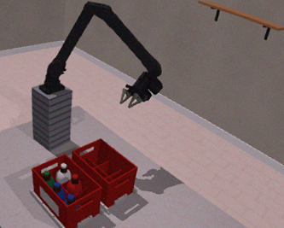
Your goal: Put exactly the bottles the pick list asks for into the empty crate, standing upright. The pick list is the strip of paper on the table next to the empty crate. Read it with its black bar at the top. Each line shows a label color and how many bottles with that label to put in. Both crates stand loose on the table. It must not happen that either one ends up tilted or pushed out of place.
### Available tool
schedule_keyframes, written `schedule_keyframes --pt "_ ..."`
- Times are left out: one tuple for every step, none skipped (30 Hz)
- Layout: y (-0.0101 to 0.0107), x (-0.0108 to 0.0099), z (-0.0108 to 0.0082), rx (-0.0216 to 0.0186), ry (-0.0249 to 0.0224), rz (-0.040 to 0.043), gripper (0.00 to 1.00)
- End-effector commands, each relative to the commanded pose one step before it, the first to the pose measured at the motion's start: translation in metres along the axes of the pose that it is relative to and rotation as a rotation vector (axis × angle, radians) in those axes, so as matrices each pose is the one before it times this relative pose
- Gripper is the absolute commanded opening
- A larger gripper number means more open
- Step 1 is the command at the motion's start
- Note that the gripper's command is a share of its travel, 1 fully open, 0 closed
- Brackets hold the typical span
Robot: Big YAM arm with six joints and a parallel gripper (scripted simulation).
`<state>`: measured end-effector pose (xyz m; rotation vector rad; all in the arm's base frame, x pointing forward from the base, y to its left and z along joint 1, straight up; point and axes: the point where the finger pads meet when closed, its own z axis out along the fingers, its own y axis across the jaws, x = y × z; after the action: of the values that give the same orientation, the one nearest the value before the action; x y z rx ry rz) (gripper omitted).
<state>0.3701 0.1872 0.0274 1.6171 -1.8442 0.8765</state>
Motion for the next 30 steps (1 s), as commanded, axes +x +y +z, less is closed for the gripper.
schedule_keyframes --pt "-0.00715 0.00326 -0.01264 0.02651 -0.04975 0.15533 0.61" --pt "0.00611 -0.00468 -0.00488 -0.00288 -0.01089 0.02013 0.61" --pt "0.00046 -0.00011 0.00002 -0.00579 -0.00661 0.02328 0.61" --pt "-0.00003 -0.00001 -0.00002 -0.00587 -0.00687 0.02312 0.61" --pt "0.0 0.0 0.0 0.0 0.0 0.0 0.61" --pt "0.0 0.0 0.0 0.0 0.0 0.0 0.61" --pt "0.00372 -0.00254 -0.00225 -0.00388 -0.01712 0.05464 0.61" --pt "0.00033 -0.00024 -0.00022 -0.00638 -0.00567 0.02081 0.61" --pt "-0.00217 0.00119 0.002 -0.00974 -0.00375 0.02452 0.61" --pt "-0.00192 0.00092 0.00163 -0.00509 -0.004 0.02256 0.61" --pt "0.00807 -0.00427 -0.00591 0.00013 -0.01169 0.01902 0.61" --pt "0.00041 -0.00025 -0.00025 -0.00697 -0.00606 0.02301 0.61" --pt "-0.00081 0.00033 0.00064 -0.00807 -0.00493 0.02351 0.61" --pt "-0.00126 0.0004 0.00088 -0.00324 -0.00525 0.02235 0.61" --pt "-0.00124 0.00023 0.00034 0.00278 -0.00577 0.02151 0.61" --pt "0.00734 -0.00292 -0.00431 -0.00652 -0.00984 0.02077 0.61" --pt "0.0005 -0.00024 -0.00029 -0.00742 -0.00569 0.02377 0.61" --pt "-0.00002 -0.00002 -0.00001 -0.00757 -0.00554 0.02349 0.61" --pt "-0.00045 0.00002 0.0002 -0.00207 -0.00683 0.02216 0.61" --pt "0.00466 -0.00171 -0.00257 -0.00739 -0.00568 0.02239 0.61" --pt "0.00058 -0.00023 -0.00032 -0.00788 -0.0052 0.02327 0.61" --pt "0.0 0.0 0.0 0.0 0.0 0.0 0.61" --pt "0.0 0.0 0.0 0.0 0.0 0.0 0.61" --pt "-0.00607 0.00132 0.00407 -0.01485 -0.00662 0.05815 0.61" --pt "0.01053 -0.00223 -0.00623 -0.0025 -0.01303 0.01608 0.61" --pt "0.00067 -0.0002 -0.00036 -0.00847 -0.00463 0.02341 0.61" --pt "-0.00317 0.00033 0.00192 -0.01049 0.00004 0.02494 0.61" --pt "-0.00112 0.0 0.00058 -0.00461 -0.00458 0.02211 0.61" --pt "0.00872 -0.00123 -0.0048 -0.00577 -0.00983 0.01951 0.61" --pt "0.00076 -0.00017 -0.0004 -0.00891 -0.00372 0.02347 0.61"
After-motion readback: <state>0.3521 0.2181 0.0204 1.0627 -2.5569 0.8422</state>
